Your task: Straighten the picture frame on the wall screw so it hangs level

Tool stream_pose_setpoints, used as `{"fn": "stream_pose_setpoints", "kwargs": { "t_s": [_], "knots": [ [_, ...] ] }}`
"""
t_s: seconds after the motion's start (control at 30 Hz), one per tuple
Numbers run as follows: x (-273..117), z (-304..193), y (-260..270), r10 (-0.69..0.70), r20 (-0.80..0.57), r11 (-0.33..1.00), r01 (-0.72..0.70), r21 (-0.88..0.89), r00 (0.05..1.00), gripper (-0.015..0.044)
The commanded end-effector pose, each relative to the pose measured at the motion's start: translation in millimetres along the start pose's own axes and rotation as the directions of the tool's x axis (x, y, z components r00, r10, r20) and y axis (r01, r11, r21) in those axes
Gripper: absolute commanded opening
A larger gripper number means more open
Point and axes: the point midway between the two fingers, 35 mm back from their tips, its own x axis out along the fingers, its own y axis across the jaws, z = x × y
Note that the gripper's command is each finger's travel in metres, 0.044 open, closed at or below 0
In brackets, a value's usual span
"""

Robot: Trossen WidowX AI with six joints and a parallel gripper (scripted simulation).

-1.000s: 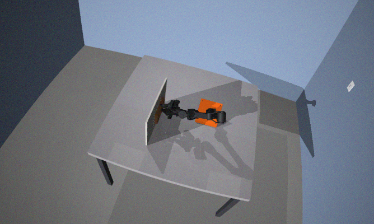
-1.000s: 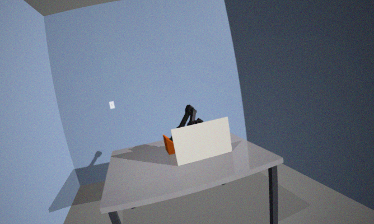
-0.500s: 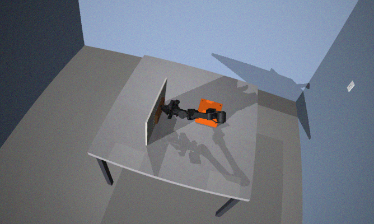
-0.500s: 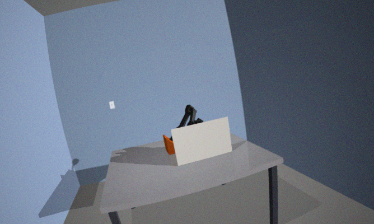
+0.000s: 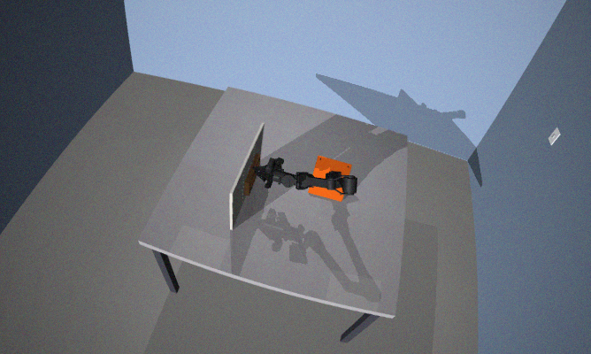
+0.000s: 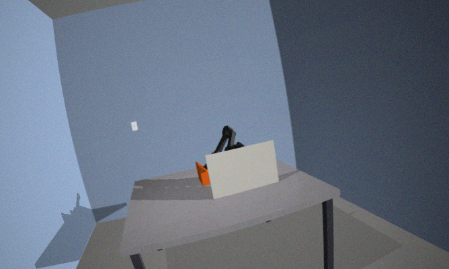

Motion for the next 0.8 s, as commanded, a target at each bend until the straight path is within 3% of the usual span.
{"fn": "stream_pose_setpoints", "kwargs": {
  "t_s": [0.0, 0.77],
  "knots": [
    [0.1, -0.3, 0.5, -0.002, -0.003, 1.0, 0.002, 0.003, 1.0, 0.0],
    [0.1, 0.0, 8.1, -0.002, -0.003, 1.0, 0.002, 0.003, 1.0, 0.0]
  ]
}}
